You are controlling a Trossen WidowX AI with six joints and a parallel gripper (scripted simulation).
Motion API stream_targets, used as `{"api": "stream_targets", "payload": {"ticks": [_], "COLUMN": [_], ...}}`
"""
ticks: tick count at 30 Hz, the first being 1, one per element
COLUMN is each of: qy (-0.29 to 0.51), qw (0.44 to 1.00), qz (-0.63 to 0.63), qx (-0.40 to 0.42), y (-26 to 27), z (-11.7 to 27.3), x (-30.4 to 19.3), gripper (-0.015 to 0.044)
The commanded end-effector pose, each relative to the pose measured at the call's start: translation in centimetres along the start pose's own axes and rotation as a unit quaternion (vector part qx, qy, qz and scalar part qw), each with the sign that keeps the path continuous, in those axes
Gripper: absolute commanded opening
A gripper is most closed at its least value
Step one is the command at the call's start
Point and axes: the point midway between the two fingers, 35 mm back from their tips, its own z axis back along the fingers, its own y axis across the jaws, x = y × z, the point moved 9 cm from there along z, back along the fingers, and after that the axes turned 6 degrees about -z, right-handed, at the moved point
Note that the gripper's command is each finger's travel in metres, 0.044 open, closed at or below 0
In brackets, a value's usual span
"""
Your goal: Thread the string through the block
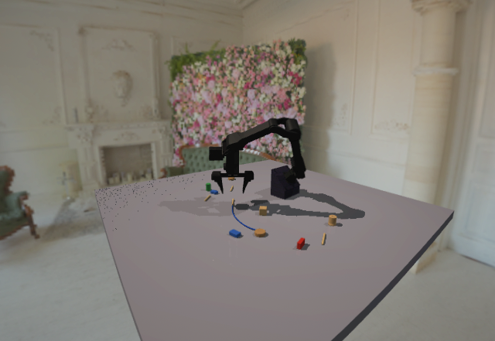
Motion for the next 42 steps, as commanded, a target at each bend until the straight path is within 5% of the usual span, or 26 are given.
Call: {"api": "stream_targets", "payload": {"ticks": [1,13,42], "qy": [-0.003,-0.003,-0.003], "qw": [1.000,1.000,1.000], "qz": [-0.017,-0.017,-0.017], "qx": [0.001,0.001,0.001], "y": [0.2,0.2,0.3], "z": [0.1,0.1,-3.2], "x": [-0.1,-0.1,-0.1], "gripper": [0.0440,0.0125,0.0124]}}
